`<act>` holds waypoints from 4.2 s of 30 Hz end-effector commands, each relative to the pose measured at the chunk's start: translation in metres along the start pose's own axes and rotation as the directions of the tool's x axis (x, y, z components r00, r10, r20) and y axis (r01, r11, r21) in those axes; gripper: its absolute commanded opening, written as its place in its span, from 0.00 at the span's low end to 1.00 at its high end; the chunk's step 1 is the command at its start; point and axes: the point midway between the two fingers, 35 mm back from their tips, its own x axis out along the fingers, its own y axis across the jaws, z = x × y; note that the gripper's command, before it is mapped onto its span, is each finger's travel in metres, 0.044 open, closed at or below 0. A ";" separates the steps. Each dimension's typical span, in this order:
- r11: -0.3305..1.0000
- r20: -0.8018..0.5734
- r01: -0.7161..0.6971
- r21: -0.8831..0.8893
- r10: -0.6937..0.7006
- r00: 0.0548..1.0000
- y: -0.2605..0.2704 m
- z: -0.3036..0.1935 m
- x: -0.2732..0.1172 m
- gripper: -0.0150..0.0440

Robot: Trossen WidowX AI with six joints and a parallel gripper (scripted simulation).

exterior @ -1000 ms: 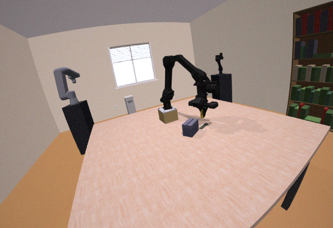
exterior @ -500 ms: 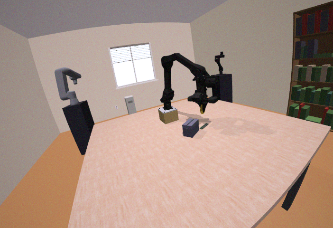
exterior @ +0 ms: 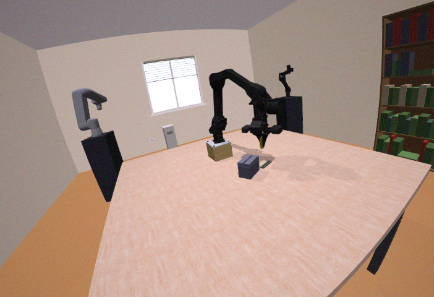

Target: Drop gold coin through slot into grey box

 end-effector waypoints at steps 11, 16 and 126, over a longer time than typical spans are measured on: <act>1.000 0.001 0.002 0.000 -0.002 1.000 -0.012 0.036 0.000 0.25; 1.000 0.002 0.003 0.001 -0.003 1.000 -0.017 0.048 0.000 0.25; 1.000 0.013 0.001 0.001 -0.001 1.000 -0.039 0.089 0.017 0.53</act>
